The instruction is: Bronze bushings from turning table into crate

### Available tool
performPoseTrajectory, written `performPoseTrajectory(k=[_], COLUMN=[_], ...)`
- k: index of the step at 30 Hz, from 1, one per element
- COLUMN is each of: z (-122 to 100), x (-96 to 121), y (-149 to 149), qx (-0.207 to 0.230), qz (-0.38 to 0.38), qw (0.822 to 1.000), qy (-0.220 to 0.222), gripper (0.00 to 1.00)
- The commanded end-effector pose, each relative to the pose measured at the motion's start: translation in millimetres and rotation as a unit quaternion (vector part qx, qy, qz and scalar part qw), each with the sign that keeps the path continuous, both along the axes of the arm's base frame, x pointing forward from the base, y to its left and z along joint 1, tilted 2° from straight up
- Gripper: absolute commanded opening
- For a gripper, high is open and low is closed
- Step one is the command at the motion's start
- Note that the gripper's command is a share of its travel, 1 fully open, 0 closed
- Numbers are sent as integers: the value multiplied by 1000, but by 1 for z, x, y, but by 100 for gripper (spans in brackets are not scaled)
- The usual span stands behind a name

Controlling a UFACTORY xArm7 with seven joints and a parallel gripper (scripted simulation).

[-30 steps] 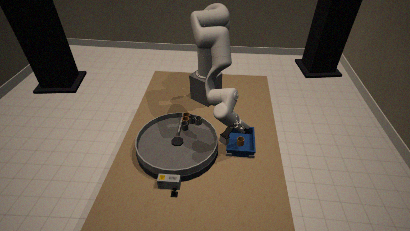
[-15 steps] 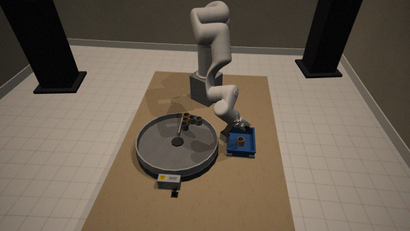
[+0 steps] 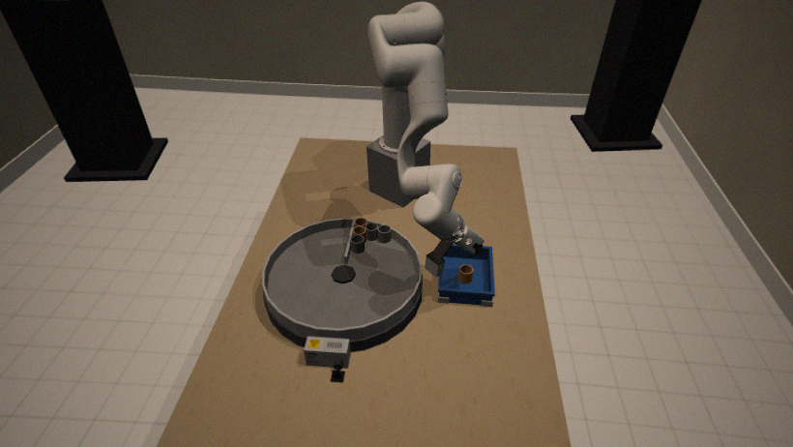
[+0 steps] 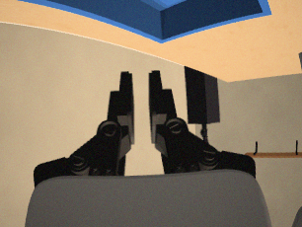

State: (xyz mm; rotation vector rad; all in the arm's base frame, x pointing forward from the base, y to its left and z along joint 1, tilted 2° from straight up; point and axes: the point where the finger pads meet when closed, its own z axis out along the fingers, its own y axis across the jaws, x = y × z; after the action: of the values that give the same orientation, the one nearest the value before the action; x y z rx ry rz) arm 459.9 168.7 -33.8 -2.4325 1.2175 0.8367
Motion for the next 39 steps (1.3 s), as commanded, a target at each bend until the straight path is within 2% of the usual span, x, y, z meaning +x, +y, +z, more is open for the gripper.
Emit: performPoseTrajectory(k=[1, 21, 22, 23, 26, 28, 39], z=[2, 2, 2, 2, 2, 2, 3], x=[2, 1, -2, -10, -11, -18, -40], y=[0, -2, -12, -35, -41, -62, -137], qx=[0, 0, 0, 1, 1, 1, 1], qz=[0, 0, 0, 0, 0, 0, 0], qw=[1000, 1000, 1000, 1000, 1000, 1000, 1000], qy=[-2, -2, -2, -2, -2, -2, -2], gripper=[12, 11, 11, 11, 11, 11, 11])
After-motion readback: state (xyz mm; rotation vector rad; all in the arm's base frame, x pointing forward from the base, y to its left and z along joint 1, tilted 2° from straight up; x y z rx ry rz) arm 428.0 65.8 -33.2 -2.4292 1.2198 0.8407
